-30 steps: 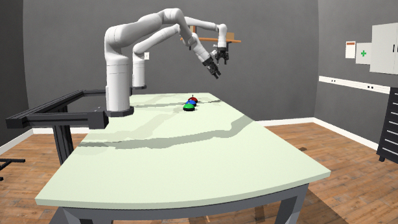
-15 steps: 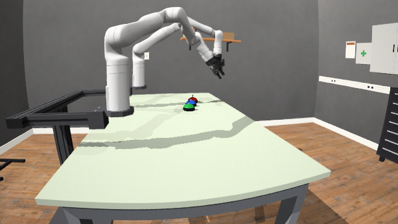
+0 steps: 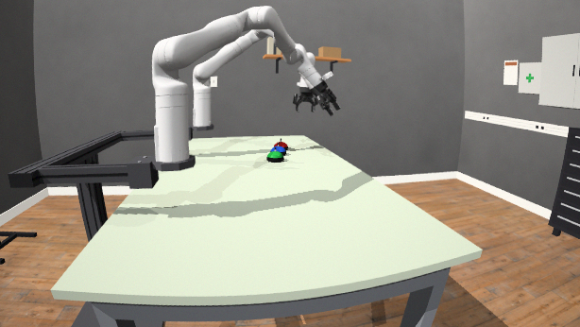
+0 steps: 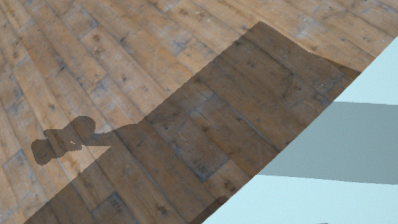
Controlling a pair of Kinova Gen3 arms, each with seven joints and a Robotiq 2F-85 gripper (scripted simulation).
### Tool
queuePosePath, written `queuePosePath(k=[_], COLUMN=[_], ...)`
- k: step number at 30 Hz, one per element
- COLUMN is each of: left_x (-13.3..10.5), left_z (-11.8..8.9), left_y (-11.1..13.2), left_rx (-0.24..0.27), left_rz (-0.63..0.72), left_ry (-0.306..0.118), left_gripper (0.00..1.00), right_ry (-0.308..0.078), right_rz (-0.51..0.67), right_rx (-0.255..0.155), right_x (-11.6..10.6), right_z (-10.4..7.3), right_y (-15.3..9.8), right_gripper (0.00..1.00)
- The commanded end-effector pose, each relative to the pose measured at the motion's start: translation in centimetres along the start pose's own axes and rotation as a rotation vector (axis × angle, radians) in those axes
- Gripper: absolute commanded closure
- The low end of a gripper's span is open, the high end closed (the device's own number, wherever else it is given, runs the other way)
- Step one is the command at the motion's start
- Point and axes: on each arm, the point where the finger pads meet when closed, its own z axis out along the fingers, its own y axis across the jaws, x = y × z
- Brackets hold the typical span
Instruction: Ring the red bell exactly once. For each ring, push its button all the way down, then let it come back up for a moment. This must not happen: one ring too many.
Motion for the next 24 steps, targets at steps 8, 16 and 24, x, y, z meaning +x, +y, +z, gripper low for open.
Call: queuePosePath(k=[8,16,24], left_x=[1.2,1.1,0.8], left_z=[3.9,6.0,6.8], left_y=[-5.8,-10.5,-13.2], left_rx=[-0.021,-0.024,-0.027], left_rz=[0.198,0.331,0.4], left_ry=[-0.005,-0.025,-0.042], left_gripper=[0.002,0.002,0.002], right_ry=[0.004,0.012,0.023], right_rz=[0.144,0.306,0.449], right_rx=[-0.061,-0.131,-0.191], right_x=[6.4,12.9,18.3], right_z=[2.3,4.6,6.2], right_y=[3.0,7.3,11.5], right_gripper=[0.002,0.002,0.002])
